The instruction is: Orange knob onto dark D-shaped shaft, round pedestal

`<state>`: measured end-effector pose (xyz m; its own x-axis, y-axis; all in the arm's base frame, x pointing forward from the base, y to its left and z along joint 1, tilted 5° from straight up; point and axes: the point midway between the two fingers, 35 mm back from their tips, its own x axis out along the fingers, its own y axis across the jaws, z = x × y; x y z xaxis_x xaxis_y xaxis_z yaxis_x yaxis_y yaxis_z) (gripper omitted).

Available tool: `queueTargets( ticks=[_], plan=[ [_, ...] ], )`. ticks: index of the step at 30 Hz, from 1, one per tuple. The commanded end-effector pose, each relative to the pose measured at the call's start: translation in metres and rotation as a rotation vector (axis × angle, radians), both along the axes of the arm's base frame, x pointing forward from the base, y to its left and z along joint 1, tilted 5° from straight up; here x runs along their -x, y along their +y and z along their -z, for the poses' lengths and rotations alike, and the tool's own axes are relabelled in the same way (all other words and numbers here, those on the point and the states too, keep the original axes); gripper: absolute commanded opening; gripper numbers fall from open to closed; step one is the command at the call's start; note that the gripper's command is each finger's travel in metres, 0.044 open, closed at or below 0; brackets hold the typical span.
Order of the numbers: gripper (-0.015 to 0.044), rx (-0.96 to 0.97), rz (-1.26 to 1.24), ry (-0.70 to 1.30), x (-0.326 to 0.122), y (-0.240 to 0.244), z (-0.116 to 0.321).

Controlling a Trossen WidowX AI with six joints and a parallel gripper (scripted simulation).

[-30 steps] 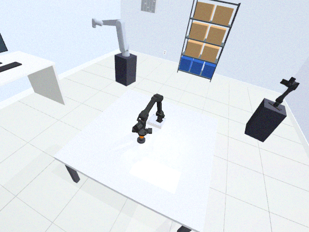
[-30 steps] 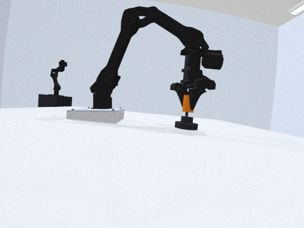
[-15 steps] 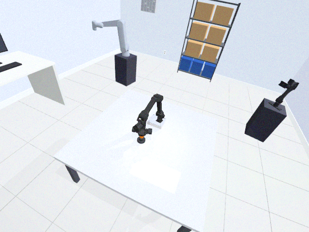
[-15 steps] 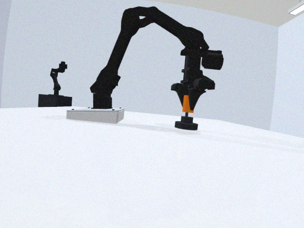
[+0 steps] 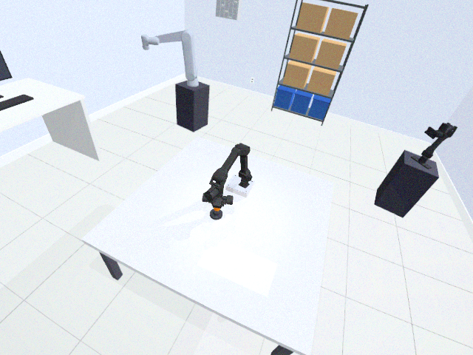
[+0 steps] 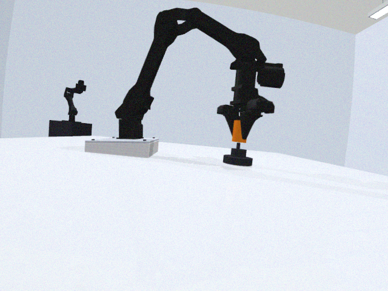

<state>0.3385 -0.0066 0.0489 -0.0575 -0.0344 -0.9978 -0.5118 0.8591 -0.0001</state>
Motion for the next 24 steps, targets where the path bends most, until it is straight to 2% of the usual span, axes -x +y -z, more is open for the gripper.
queueTargets(
  ticks=[1,24],
  plan=[
    [0.0000,-0.003,-0.052,-0.005,-0.0005,-0.0003,-0.0041],
    [0.0000,-0.003,-0.060,-0.005,-0.0018,0.0000,0.0025]
  ],
)
